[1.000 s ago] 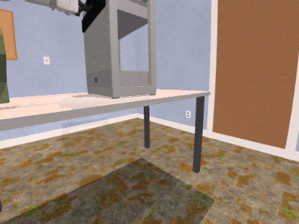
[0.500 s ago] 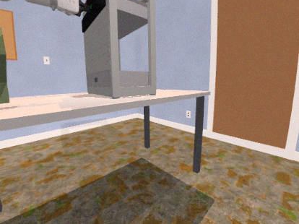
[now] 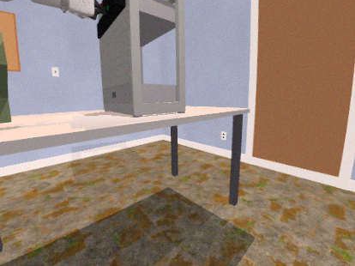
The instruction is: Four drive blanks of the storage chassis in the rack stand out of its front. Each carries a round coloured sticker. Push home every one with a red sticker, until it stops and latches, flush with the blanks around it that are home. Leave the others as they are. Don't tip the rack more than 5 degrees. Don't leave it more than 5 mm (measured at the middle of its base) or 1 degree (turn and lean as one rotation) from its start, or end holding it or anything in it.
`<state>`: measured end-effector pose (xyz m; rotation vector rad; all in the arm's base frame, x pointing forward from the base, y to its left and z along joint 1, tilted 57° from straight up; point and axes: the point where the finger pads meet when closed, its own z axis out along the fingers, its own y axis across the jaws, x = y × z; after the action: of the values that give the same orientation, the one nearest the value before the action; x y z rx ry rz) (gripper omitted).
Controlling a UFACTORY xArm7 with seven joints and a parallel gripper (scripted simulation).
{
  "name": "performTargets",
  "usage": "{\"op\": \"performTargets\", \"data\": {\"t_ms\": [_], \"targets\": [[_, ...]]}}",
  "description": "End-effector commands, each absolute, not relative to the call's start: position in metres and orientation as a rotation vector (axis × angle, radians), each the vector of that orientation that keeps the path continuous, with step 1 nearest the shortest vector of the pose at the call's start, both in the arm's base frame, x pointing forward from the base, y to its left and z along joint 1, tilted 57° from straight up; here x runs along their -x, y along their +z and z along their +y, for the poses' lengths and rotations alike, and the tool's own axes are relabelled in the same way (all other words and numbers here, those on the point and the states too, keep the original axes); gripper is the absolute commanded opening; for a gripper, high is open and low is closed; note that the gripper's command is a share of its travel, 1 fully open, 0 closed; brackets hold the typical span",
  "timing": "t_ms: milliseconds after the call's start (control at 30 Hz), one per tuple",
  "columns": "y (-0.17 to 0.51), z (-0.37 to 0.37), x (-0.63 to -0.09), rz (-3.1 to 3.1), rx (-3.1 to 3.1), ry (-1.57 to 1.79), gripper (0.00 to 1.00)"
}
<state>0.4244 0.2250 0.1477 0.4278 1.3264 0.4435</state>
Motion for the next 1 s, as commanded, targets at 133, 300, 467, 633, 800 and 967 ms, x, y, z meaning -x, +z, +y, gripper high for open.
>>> {"op": "performTargets", "data": {"t_ms": [133, 300, 467, 633, 800, 967], "targets": [[0.149, 0.2272, -0.4248, 1.324, -0.428, 0.449, 0.0], [0.1491, 0.2272, -0.4254, 1.324, -0.428, 0.449, 0.0], [0.1497, 0.2272, -0.4277, 1.324, -0.428, 0.449, 0.0], [0.1497, 0.2272, -0.4277, 1.324, -0.428, 0.449, 0.0], [0.1497, 0.2272, -0.4278, 1.324, -0.428, 0.449, 0.0], [0.1502, 0.2271, -0.43, 1.324, -0.428, 0.449, 0.0]]}}
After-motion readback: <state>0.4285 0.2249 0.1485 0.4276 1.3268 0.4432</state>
